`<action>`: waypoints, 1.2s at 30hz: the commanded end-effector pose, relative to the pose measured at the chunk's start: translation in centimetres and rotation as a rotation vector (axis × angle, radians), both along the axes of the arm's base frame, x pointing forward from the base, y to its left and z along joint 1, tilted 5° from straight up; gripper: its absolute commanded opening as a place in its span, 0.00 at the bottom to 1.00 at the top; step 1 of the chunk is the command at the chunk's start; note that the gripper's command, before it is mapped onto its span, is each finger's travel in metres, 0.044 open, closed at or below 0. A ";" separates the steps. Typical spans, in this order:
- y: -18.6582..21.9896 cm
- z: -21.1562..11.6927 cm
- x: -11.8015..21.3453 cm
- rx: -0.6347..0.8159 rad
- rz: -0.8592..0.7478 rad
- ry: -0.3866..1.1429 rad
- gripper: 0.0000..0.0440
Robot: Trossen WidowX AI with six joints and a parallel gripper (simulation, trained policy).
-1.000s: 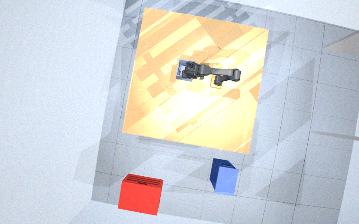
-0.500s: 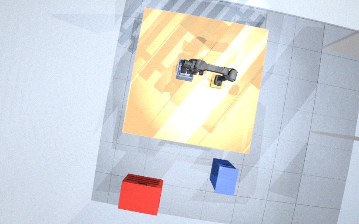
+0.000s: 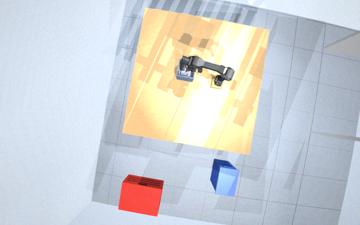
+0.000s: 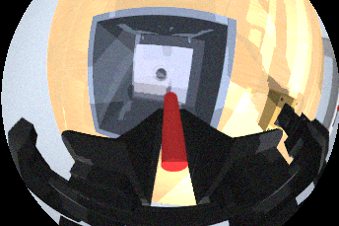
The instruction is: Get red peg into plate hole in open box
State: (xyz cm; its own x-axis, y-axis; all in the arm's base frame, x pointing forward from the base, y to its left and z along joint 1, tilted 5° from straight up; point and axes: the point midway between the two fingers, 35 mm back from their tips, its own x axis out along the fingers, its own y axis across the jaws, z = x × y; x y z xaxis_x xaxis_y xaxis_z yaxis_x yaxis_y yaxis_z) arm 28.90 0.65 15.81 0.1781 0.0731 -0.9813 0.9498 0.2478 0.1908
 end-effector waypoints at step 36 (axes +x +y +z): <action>-0.5 -9.8 3.4 0.033 0.116 0.092 0.10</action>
State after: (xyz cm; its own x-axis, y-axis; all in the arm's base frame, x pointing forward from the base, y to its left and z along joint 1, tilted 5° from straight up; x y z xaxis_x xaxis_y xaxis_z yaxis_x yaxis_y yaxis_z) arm 32.32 0.14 7.17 0.0998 0.1261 -0.9870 0.9320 0.3356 0.1372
